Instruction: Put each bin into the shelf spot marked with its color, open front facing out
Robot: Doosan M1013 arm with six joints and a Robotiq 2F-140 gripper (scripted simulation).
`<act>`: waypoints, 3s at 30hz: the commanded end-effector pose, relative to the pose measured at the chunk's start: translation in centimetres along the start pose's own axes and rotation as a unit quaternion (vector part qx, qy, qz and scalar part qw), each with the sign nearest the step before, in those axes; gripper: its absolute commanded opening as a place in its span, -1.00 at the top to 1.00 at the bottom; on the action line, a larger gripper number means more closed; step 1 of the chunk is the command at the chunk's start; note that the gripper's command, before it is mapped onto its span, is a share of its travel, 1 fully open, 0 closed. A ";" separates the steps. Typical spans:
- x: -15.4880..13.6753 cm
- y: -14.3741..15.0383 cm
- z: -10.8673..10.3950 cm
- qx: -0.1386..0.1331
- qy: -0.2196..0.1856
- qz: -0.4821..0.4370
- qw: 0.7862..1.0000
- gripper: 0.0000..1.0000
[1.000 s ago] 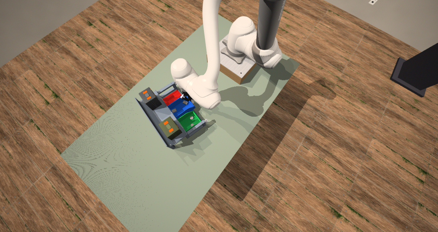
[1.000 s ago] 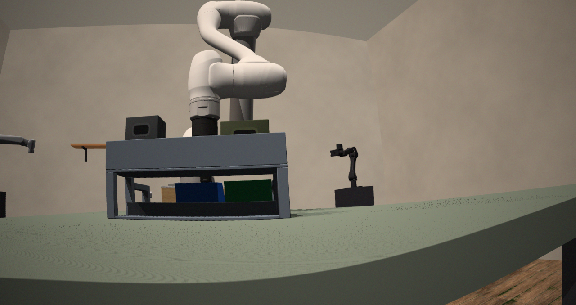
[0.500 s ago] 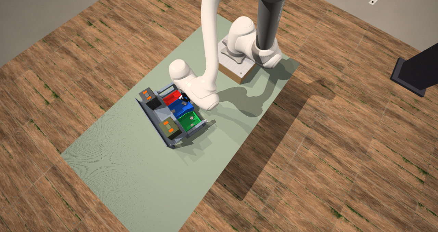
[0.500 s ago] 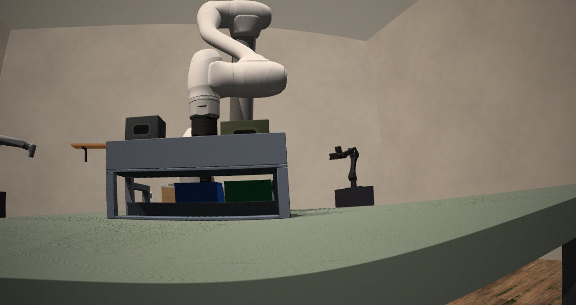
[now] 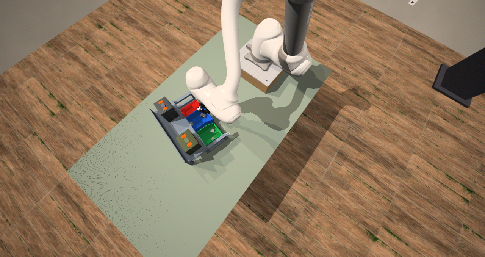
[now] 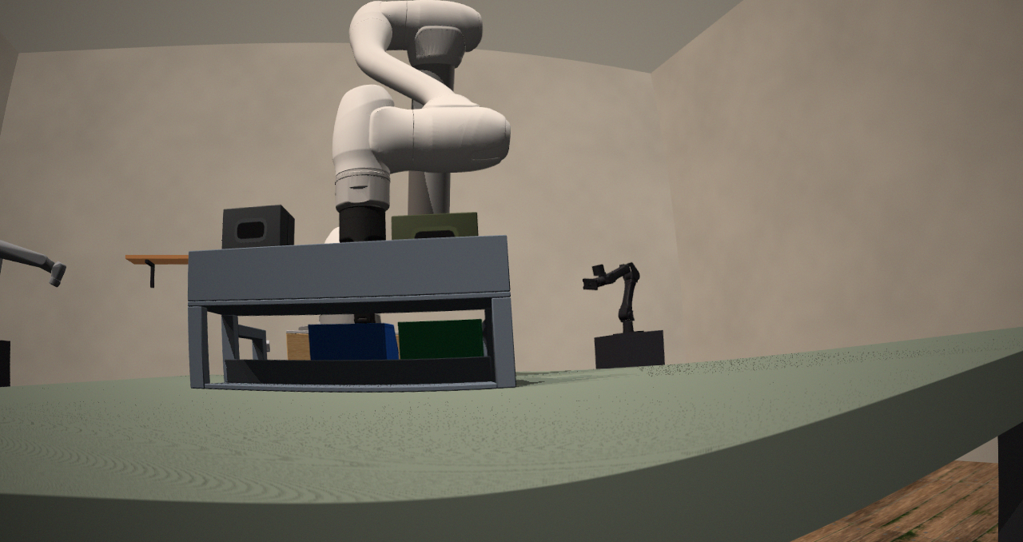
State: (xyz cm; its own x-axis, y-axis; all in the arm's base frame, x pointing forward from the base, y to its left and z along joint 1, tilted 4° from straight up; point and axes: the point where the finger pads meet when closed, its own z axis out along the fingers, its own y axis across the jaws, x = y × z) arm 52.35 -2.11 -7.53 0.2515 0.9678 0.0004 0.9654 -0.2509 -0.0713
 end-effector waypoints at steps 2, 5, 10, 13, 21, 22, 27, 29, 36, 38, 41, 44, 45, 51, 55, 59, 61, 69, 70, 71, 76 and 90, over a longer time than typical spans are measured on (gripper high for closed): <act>-0.1 0.7 -0.1 -0.001 0.000 -0.004 1.000 0.80; -0.1 0.8 -0.1 -0.001 0.000 -0.004 1.000 0.80; -0.1 1.0 -0.1 -0.001 0.000 -0.004 1.000 0.80; -0.1 1.1 -0.1 -0.001 0.000 -0.004 1.000 0.80; -0.1 1.2 -0.1 -0.001 0.000 -0.004 1.000 0.80; -0.1 1.2 -0.1 -0.001 0.000 -0.004 1.000 0.80; -0.1 1.3 -0.1 -0.001 0.000 -0.004 1.000 0.80; -0.1 1.4 -0.1 -0.001 0.000 -0.004 1.000 0.80; -0.1 1.4 -0.1 -0.001 0.000 -0.004 1.000 0.80; -0.1 1.4 -0.1 -0.001 0.000 -0.004 1.000 0.80; -0.1 1.4 -0.1 -0.001 0.000 -0.004 1.000 0.80; -0.1 1.4 -0.1 -0.001 0.000 -0.004 1.000 0.80; -0.1 1.4 -0.1 -0.001 0.000 -0.004 1.000 0.80; -0.1 1.4 -0.1 -0.001 0.000 -0.004 1.000 0.80; -0.1 1.4 -0.1 -0.001 0.000 -0.004 1.000 0.80; -0.1 1.4 -0.1 -0.001 0.000 -0.004 1.000 0.80; -0.1 1.4 -0.1 -0.001 0.000 -0.004 1.000 0.80; -0.1 1.5 -0.2 -0.002 -0.001 -0.005 1.000 0.80; -0.1 1.5 -0.2 -0.002 -0.001 -0.005 1.000 0.80; -0.1 1.5 -0.2 -0.002 -0.001 -0.005 1.000 0.80; -0.1 1.5 -0.2 -0.002 -0.001 -0.005 1.000 0.80; -0.1 1.5 -0.2 -0.002 -0.001 -0.005 1.000 0.80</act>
State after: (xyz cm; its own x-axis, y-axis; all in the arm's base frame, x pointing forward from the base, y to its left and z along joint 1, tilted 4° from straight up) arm 53.35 -2.42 -7.57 0.2493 0.9684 -0.0010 0.9660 -0.2488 -0.0704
